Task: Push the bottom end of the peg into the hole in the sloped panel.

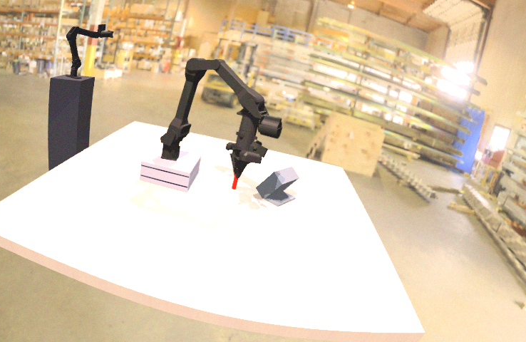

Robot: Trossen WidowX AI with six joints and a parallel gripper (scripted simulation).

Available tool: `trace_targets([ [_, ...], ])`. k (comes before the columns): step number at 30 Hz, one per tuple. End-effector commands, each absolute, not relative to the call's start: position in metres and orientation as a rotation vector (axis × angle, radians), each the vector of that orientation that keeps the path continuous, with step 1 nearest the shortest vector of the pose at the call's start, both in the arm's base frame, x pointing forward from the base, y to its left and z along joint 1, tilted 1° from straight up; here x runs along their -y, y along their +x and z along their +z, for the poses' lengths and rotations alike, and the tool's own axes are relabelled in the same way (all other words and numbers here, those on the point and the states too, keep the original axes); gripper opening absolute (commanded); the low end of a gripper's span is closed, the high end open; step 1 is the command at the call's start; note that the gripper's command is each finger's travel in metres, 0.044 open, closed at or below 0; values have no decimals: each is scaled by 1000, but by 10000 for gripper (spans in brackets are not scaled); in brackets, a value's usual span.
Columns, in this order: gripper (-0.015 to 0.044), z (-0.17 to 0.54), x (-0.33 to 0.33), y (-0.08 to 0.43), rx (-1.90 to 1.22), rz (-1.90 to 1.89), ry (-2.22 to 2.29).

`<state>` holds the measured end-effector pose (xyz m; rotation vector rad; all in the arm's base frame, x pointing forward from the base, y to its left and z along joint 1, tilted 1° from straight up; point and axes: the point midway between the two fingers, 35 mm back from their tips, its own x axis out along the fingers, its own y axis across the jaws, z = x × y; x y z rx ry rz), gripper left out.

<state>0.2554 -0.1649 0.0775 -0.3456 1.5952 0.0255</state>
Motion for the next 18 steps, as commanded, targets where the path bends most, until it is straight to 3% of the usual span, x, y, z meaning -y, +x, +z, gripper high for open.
trace_targets([
  [1, 0, 76, 162, 258, -1599, 39, -382],
  [18, 0, 74, 148, 269, -1601, 91, -527],
])
